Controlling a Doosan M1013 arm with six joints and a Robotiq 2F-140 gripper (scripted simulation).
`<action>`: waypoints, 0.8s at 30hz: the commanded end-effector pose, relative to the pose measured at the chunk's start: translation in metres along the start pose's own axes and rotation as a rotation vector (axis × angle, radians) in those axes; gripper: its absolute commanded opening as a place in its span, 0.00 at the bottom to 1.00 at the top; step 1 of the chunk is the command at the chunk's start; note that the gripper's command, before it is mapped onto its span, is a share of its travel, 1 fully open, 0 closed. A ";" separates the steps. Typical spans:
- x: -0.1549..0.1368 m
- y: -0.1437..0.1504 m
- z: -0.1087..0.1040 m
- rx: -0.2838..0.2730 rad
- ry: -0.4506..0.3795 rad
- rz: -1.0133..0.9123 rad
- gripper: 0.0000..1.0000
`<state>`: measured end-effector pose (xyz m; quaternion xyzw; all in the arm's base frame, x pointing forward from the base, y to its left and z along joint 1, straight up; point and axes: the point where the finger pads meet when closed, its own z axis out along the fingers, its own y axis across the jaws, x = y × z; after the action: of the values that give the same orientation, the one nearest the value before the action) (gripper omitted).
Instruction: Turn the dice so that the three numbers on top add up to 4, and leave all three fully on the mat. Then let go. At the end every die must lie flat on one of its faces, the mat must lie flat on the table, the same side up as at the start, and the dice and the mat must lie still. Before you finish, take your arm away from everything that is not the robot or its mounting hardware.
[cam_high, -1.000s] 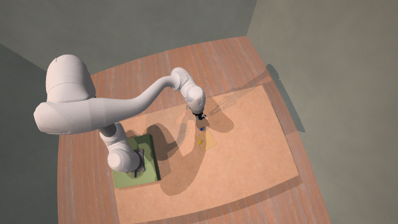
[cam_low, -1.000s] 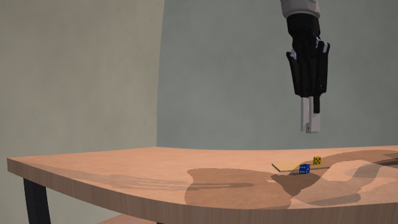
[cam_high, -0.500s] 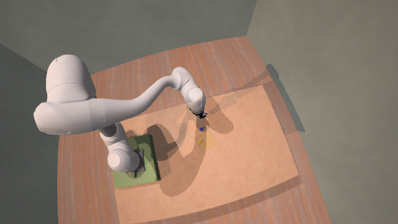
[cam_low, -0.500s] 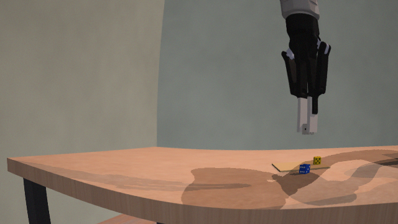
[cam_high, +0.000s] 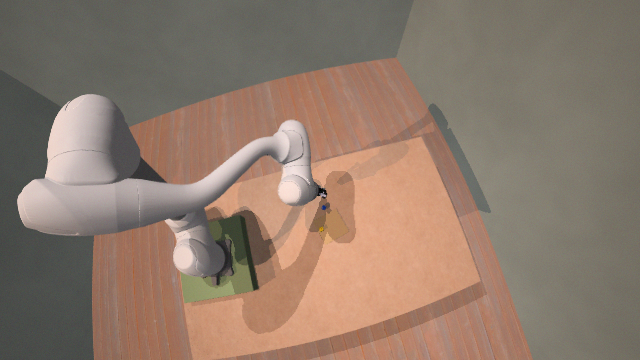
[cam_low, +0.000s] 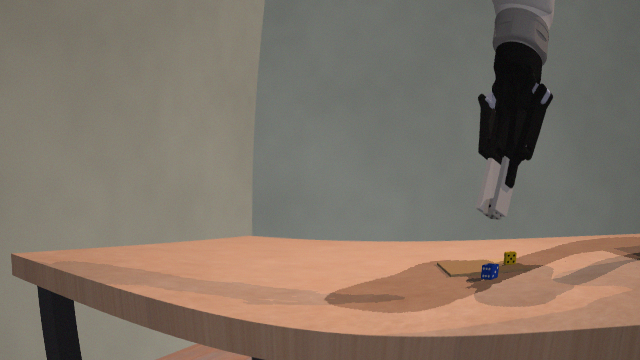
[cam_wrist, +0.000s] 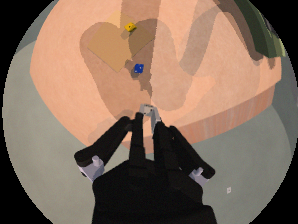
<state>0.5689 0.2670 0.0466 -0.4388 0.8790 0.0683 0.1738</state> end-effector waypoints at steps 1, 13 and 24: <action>0.002 0.003 0.001 -0.049 -0.159 -0.015 0.09; 0.007 0.005 0.002 -0.059 -0.337 -0.014 0.09; 0.011 0.004 0.003 -0.061 -0.487 -0.014 0.09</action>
<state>0.5655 0.2611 0.0434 -0.4270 0.8315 0.1715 0.3112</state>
